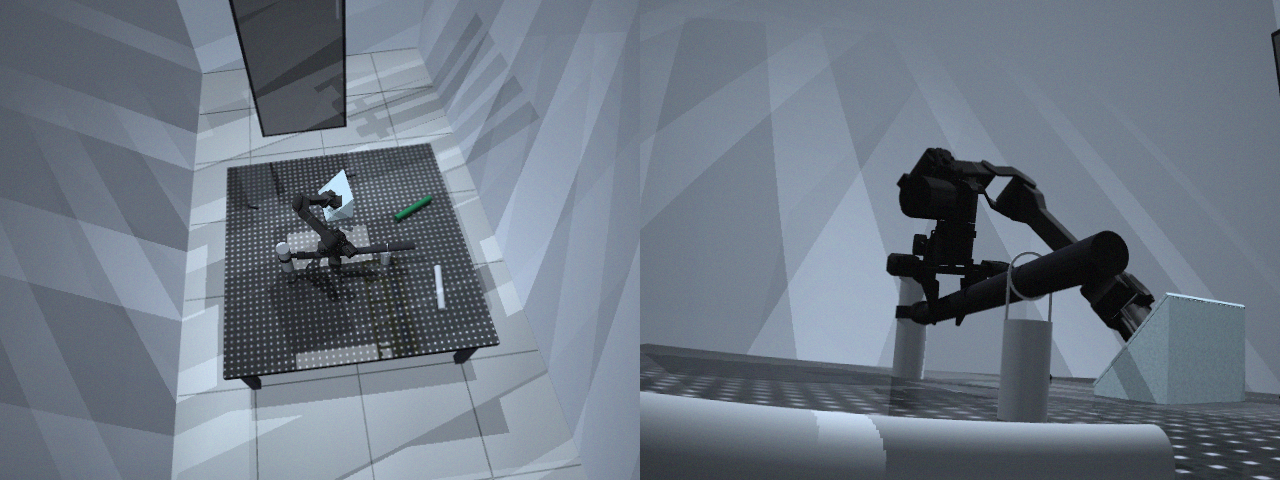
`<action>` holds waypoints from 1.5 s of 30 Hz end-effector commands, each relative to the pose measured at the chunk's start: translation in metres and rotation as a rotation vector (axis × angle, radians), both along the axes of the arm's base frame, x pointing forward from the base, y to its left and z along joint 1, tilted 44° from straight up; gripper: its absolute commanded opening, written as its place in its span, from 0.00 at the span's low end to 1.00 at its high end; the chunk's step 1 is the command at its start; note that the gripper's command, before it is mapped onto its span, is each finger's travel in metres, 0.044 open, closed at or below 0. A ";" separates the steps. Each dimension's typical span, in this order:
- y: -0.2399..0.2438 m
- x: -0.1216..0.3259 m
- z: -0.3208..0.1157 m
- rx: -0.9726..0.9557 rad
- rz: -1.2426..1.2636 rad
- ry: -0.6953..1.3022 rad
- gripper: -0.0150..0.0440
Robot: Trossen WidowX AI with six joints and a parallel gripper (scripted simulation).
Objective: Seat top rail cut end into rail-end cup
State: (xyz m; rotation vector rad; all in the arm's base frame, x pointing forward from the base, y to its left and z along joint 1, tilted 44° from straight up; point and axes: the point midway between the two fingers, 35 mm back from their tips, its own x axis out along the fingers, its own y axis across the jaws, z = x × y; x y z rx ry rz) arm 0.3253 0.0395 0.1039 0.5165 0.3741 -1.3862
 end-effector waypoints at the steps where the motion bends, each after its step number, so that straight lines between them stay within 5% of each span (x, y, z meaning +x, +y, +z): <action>1: -0.002 0.000 0.007 -0.007 0.010 -0.011 0.25; 45: 0.000 0.000 0.001 0.000 0.000 -0.002 0.25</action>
